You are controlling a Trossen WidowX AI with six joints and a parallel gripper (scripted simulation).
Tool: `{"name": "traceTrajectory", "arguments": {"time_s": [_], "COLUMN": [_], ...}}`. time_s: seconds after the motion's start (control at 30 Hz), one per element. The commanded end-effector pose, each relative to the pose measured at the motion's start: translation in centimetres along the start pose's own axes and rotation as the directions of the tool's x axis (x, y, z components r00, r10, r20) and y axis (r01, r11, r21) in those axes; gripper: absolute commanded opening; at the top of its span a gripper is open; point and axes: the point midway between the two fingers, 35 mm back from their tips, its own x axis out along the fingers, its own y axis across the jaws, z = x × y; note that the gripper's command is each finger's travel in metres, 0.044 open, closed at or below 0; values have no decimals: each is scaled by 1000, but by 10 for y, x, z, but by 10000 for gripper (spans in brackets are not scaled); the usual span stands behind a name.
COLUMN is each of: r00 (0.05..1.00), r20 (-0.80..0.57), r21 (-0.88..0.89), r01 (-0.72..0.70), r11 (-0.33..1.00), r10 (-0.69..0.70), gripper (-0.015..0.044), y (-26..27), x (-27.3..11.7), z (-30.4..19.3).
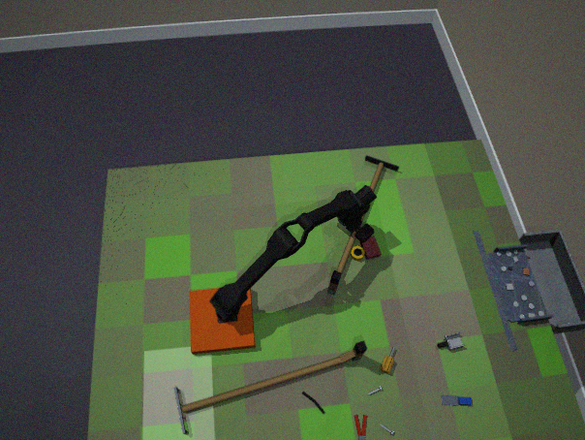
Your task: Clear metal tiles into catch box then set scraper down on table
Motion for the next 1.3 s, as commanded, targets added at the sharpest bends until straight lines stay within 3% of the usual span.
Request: {"name": "traceTrajectory", "arguments": {"time_s": [0.0, 1.27], "r00": [1000, 999], "r20": [11, 51], "r21": [1, -1], "r01": [4, 17], "r11": [1000, 1000], "r10": [-4, -16], "gripper": [0, 0], "y": [-8, -42], "x": [0, 4], "z": [3, 16]}}
